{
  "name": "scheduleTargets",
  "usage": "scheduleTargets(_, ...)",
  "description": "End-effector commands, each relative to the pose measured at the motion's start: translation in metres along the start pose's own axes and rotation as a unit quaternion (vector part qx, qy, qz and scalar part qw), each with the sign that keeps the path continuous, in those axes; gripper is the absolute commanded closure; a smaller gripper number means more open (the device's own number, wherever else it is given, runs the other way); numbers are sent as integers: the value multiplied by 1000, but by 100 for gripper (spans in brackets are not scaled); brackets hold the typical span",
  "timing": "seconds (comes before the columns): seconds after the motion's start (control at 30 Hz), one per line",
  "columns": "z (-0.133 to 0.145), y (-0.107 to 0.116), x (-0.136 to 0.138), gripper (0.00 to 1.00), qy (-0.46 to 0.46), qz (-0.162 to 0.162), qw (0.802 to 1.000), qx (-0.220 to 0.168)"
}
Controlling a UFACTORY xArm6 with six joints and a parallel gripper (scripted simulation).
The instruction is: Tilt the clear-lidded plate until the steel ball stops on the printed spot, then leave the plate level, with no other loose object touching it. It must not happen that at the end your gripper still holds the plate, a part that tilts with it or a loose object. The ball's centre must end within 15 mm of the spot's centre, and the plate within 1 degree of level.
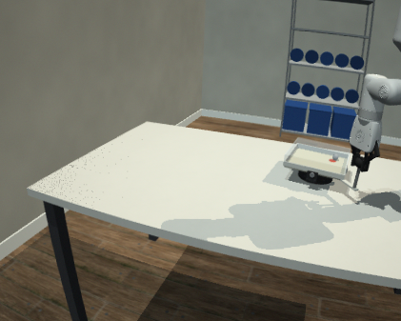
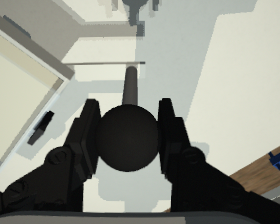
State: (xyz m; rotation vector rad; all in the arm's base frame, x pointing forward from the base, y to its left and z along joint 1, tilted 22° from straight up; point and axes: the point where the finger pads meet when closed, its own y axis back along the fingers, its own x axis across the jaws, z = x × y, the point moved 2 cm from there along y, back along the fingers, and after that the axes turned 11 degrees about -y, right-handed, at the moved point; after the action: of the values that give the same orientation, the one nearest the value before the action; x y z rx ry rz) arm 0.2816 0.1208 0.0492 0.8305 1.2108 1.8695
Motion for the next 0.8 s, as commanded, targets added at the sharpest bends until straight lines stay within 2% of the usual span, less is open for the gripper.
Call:
scheduleTargets(0.0, 4, 1, 0, 100, 0, 0, 1000, -2)
scheduleTargets(0.77, -3, 1, -1, 100, 0, 0, 1000, -2)
